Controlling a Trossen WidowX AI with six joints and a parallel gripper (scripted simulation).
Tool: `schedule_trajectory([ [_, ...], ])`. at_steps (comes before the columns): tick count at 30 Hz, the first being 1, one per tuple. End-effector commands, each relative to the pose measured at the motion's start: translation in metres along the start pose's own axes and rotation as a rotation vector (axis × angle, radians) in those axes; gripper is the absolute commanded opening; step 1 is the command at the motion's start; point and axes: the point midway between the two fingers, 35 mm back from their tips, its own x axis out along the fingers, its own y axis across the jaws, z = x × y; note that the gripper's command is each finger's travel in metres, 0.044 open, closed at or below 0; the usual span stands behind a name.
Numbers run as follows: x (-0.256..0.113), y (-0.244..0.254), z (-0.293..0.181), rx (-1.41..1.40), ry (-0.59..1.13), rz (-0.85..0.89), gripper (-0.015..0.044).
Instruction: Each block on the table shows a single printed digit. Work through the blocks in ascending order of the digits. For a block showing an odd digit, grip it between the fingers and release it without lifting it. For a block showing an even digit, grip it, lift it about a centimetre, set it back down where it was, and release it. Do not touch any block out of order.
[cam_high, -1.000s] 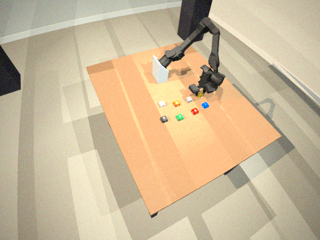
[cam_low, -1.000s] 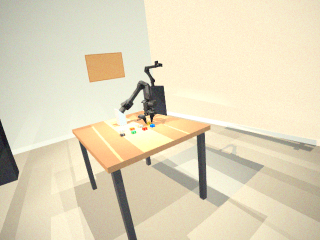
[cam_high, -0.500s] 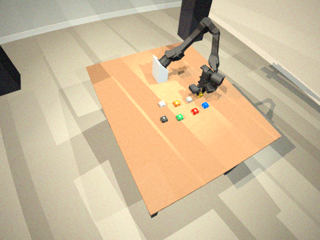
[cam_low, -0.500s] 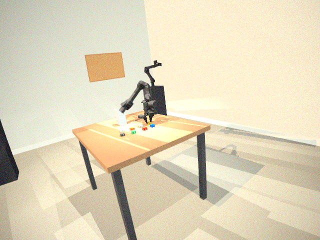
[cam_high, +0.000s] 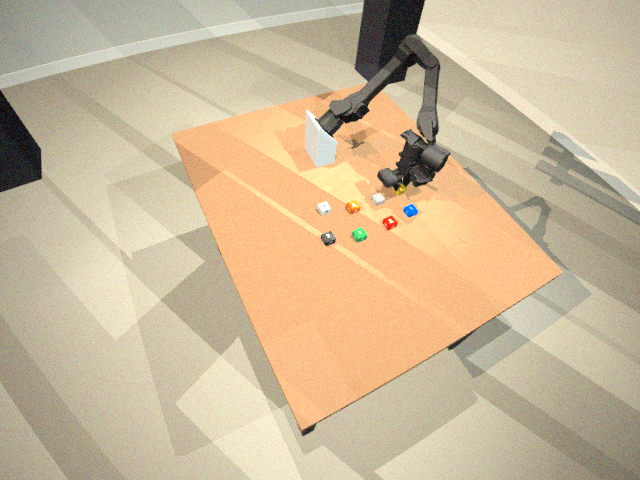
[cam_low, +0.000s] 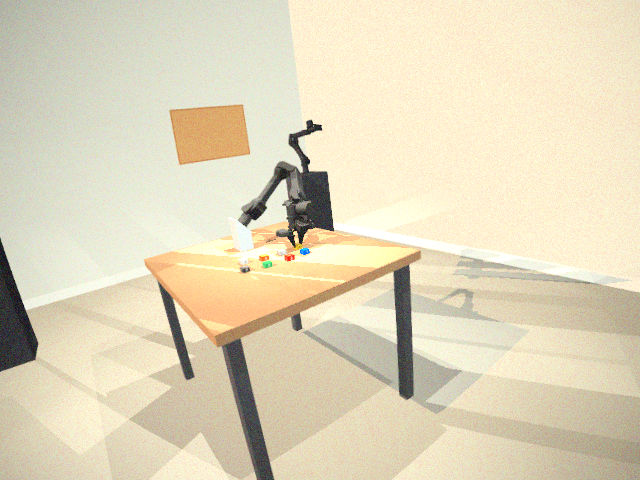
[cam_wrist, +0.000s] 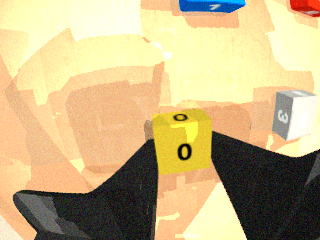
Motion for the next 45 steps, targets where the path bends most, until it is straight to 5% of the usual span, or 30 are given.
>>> schedule_trajectory([
  [1, 0.001, -0.001, 0.000, 0.005, 0.000, -0.004, 0.0120],
  [45, 0.001, -0.001, 0.000, 0.005, 0.000, -0.004, 0.0120],
])
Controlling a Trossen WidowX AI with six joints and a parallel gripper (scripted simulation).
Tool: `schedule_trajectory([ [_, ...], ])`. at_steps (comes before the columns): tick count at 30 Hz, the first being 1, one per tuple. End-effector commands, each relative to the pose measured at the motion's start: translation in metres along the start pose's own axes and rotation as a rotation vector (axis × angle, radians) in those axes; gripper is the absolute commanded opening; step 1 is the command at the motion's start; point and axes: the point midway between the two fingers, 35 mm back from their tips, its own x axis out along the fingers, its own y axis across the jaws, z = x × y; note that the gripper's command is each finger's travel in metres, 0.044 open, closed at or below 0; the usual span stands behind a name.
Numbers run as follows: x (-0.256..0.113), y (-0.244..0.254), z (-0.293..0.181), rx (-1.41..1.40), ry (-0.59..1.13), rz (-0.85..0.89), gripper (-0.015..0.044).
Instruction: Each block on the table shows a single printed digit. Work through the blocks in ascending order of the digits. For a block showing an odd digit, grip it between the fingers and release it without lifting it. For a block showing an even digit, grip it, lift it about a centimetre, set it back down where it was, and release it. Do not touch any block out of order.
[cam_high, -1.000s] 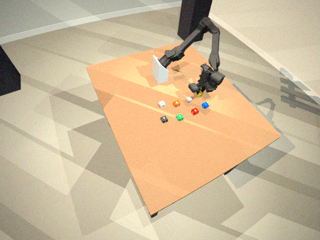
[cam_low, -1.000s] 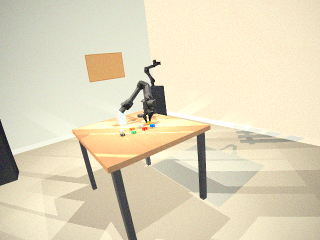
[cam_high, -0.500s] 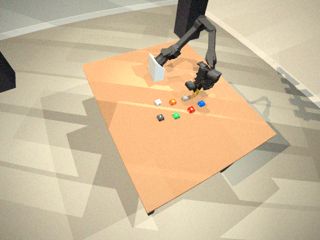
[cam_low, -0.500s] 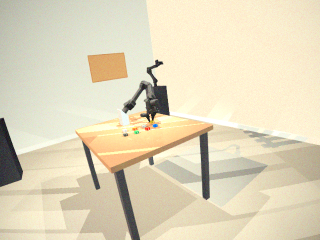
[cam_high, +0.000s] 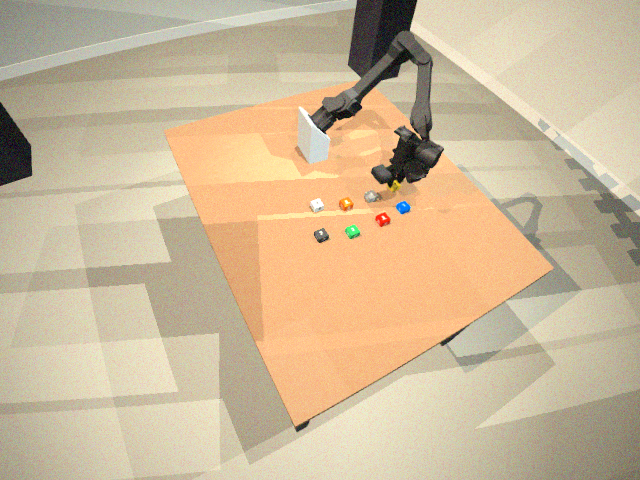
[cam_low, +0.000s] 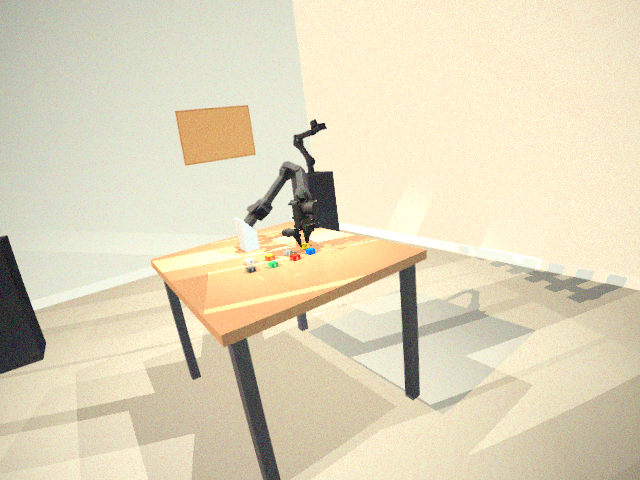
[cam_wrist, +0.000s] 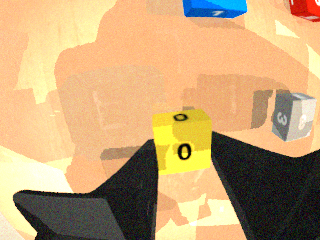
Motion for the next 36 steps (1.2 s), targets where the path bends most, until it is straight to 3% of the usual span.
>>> schedule_trajectory([
  [1, 0.004, -0.003, -0.002, 0.012, 0.008, -0.007, 0.0120],
  [8, 0.004, -0.003, -0.002, 0.012, 0.008, -0.007, 0.0120],
  [19, 0.004, -0.003, -0.002, 0.012, 0.008, -0.007, 0.0400],
  [29, -0.032, -0.003, -0.002, 0.012, 0.008, -0.008, 0.0400],
  [31, -0.041, -0.004, -0.001, 0.012, 0.008, -0.012, 0.0348],
  [36, -0.104, -0.004, 0.000, 0.013, 0.009, -0.014, 0.0216],
])
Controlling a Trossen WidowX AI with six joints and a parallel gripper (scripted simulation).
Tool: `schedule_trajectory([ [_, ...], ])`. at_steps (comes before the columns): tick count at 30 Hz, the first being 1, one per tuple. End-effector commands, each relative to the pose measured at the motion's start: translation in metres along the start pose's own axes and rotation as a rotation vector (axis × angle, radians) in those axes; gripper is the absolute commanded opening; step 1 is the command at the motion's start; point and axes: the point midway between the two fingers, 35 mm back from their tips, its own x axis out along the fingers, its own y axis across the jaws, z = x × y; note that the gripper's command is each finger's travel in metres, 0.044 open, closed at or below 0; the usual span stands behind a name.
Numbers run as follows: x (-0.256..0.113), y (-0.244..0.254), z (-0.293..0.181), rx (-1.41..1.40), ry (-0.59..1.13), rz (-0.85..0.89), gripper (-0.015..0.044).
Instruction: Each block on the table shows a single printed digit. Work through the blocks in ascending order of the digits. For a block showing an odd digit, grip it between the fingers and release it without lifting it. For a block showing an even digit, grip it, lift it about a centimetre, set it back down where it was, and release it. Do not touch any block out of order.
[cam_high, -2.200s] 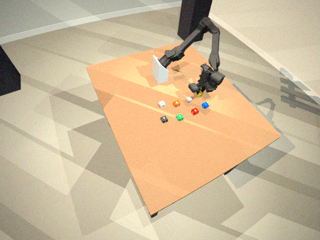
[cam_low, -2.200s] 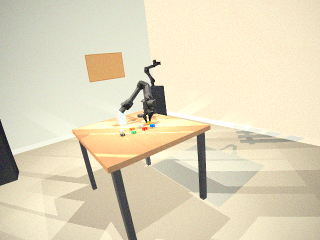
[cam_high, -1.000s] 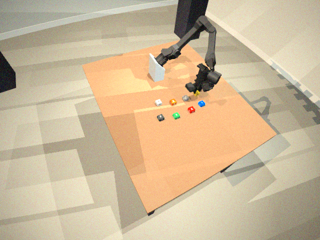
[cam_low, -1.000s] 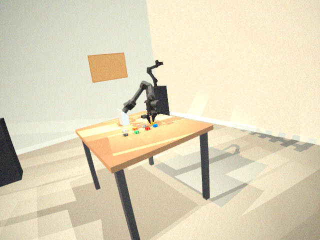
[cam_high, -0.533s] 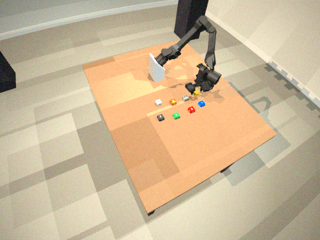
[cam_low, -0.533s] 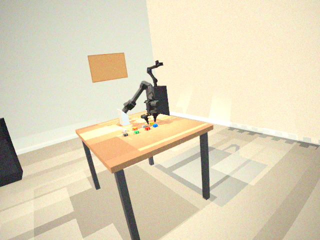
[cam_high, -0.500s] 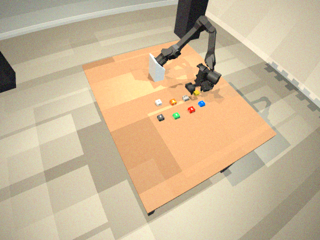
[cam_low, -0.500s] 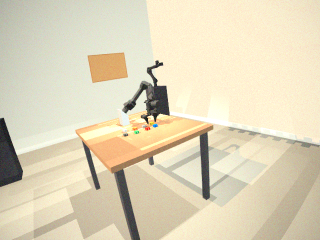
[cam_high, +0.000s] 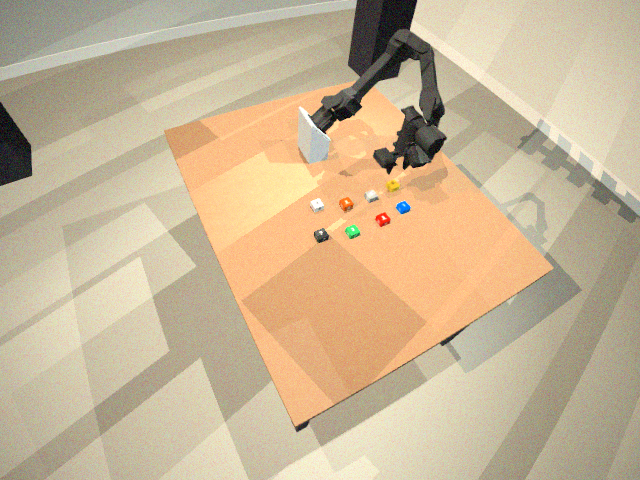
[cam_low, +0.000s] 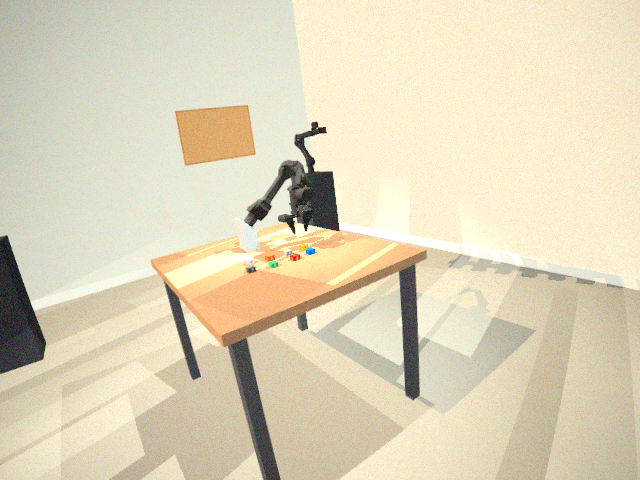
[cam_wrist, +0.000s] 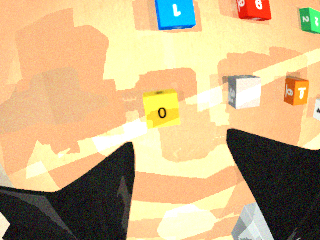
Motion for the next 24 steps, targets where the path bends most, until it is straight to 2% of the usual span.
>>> schedule_trajectory([
  [1, -0.043, 0.004, -0.001, -0.009, -0.009, 0.012, 0.0190],
  [4, -0.046, 0.004, -0.001, -0.009, -0.009, 0.013, 0.0120],
  [12, -0.046, 0.004, 0.001, -0.010, -0.010, 0.013, 0.0120],
  [20, -0.048, -0.012, 0.090, -0.013, -0.012, 0.012, 0.0120],
  [24, -0.047, -0.014, 0.098, -0.013, -0.013, 0.012, 0.0120],
])
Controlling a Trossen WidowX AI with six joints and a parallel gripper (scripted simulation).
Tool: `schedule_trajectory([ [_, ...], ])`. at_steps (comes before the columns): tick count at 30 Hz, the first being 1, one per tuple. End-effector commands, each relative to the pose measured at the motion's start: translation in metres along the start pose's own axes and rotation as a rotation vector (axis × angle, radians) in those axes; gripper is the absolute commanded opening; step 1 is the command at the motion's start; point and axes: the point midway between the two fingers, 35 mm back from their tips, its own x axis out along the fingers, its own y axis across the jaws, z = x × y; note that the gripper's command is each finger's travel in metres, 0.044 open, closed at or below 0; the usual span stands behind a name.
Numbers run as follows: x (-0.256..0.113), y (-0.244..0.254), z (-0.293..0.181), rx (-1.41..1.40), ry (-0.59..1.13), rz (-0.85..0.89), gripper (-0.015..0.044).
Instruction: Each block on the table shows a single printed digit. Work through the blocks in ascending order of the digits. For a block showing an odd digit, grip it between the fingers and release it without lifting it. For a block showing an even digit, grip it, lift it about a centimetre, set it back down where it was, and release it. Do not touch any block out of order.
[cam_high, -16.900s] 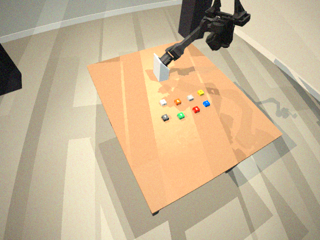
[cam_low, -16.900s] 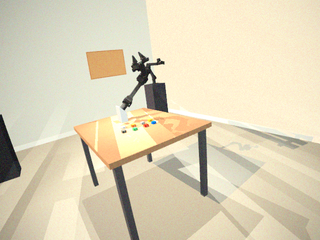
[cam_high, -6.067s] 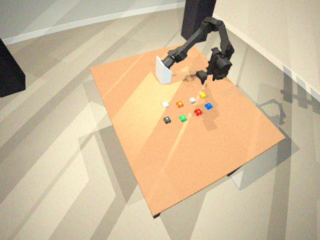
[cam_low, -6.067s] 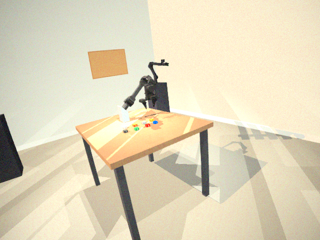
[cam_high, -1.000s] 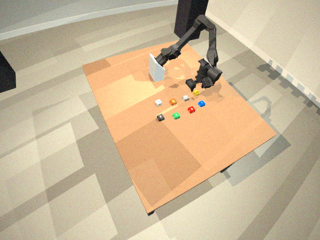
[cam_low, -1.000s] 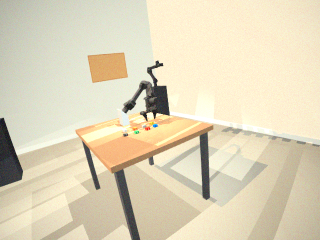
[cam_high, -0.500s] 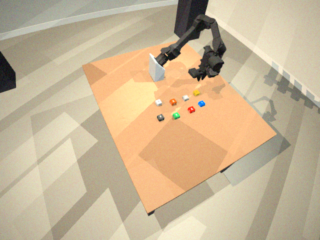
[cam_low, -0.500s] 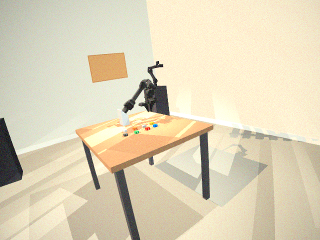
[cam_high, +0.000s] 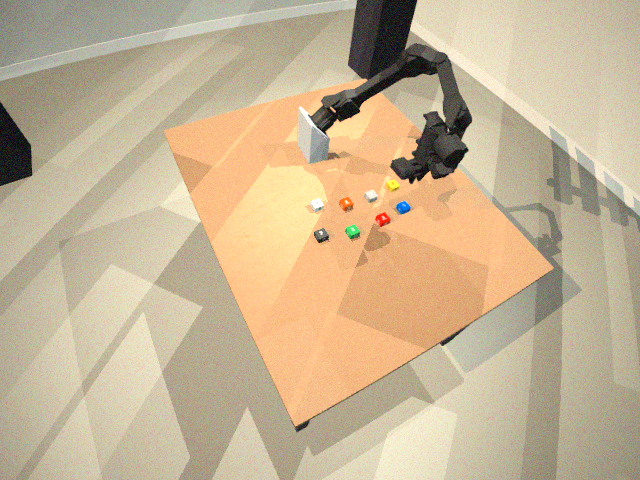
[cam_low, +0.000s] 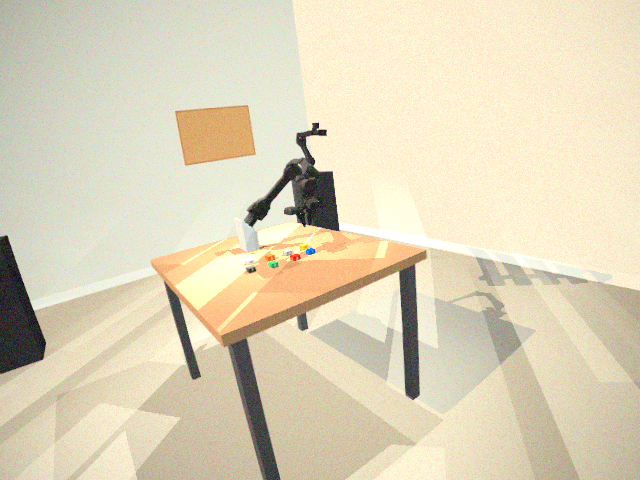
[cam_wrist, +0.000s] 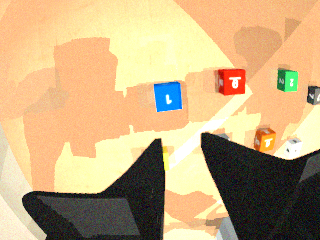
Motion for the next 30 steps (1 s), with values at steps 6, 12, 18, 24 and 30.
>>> schedule_trajectory([
  [6, 0.071, -0.001, 0.008, 0.000, 0.001, 0.005, 0.0278],
  [12, 0.082, -0.001, 0.007, 0.001, 0.001, 0.007, 0.0400],
  [18, 0.090, -0.001, 0.007, 0.001, 0.002, 0.006, 0.0400],
  [24, 0.100, -0.001, 0.007, 0.001, 0.002, 0.006, 0.0400],
  [30, 0.109, 0.000, 0.007, 0.001, 0.002, 0.007, 0.0400],
])
